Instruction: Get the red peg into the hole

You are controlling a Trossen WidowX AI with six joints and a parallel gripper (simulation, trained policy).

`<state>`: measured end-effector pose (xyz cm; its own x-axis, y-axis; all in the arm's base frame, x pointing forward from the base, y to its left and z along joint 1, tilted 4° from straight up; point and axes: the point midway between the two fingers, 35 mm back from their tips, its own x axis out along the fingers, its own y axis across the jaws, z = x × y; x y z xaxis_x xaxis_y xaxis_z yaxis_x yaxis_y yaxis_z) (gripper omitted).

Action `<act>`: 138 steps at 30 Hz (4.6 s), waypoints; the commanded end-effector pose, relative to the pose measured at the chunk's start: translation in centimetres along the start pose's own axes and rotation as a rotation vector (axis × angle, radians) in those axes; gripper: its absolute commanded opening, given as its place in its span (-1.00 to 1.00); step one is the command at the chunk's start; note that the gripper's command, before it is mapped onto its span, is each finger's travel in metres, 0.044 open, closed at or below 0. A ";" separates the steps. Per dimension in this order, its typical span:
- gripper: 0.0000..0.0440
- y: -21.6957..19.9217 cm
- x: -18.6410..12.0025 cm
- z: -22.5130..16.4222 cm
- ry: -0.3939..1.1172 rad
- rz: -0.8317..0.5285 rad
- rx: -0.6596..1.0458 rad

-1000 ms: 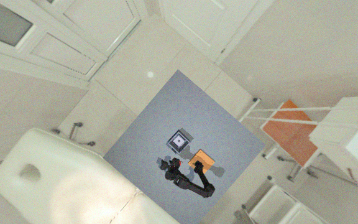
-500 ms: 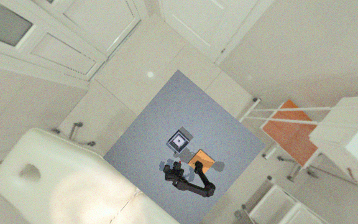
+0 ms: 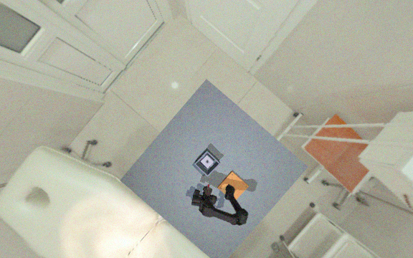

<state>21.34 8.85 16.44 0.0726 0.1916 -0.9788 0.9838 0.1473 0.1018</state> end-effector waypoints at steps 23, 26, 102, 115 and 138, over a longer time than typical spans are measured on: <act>1.00 -4.0 7.5 1.8 -0.043 -0.181 0.020; 0.99 -4.1 8.2 2.0 -0.050 -0.184 0.023; -1.00 1.8 -5.8 12.8 -0.219 0.161 -0.016; -1.00 2.5 -5.5 16.4 -0.224 0.135 0.005; -1.00 3.5 -1.2 21.7 -0.199 0.088 -0.001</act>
<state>28.17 -11.85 15.00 0.1990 -0.0057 -0.9800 0.9713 0.1337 0.1965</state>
